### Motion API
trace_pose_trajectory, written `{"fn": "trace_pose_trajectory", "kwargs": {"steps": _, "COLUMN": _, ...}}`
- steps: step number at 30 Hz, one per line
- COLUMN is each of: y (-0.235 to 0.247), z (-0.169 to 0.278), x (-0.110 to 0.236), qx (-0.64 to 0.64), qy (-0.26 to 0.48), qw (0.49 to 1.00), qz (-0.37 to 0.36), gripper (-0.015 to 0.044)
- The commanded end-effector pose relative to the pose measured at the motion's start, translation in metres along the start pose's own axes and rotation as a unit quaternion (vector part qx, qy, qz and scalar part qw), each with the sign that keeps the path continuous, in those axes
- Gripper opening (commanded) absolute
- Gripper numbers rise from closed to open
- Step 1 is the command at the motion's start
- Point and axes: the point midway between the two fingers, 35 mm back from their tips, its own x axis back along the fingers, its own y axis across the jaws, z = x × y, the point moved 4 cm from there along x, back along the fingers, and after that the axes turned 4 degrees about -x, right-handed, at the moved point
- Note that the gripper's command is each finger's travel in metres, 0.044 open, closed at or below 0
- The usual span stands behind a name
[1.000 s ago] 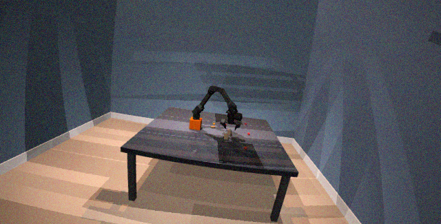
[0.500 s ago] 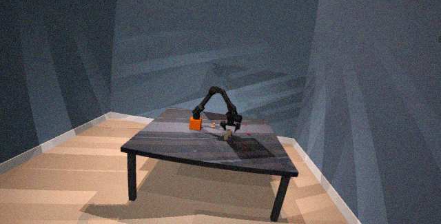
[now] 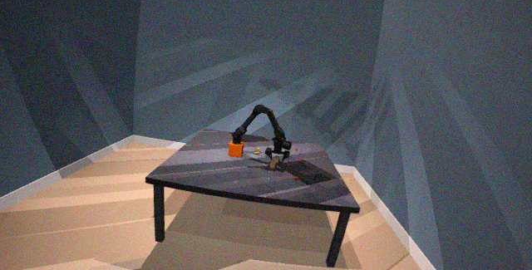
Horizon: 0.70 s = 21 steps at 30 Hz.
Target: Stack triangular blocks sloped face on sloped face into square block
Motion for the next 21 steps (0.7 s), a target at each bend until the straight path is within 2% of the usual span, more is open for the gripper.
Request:
{"fn": "trace_pose_trajectory", "kwargs": {"steps": 1, "y": 0.0036, "z": 0.0005, "x": -0.0078, "qx": -0.004, "qy": -0.003, "qw": 1.0, "qz": -0.007, "gripper": 0.044}}
{"fn": "trace_pose_trajectory", "kwargs": {"steps": 2, "y": 0.0036, "z": 0.0005, "x": -0.0078, "qx": -0.004, "qy": -0.003, "qw": 1.0, "qz": -0.007, "gripper": 0.044}}
{"fn": "trace_pose_trajectory", "kwargs": {"steps": 13, "y": 0.0036, "z": 0.0005, "x": -0.0078, "qx": -0.004, "qy": -0.003, "qw": 1.0, "qz": -0.007, "gripper": 0.0151}}
{"fn": "trace_pose_trajectory", "kwargs": {"steps": 21, "y": 0.0036, "z": 0.0005, "x": -0.0078, "qx": -0.004, "qy": -0.003, "qw": 1.0, "qz": -0.007, "gripper": 0.0098}}
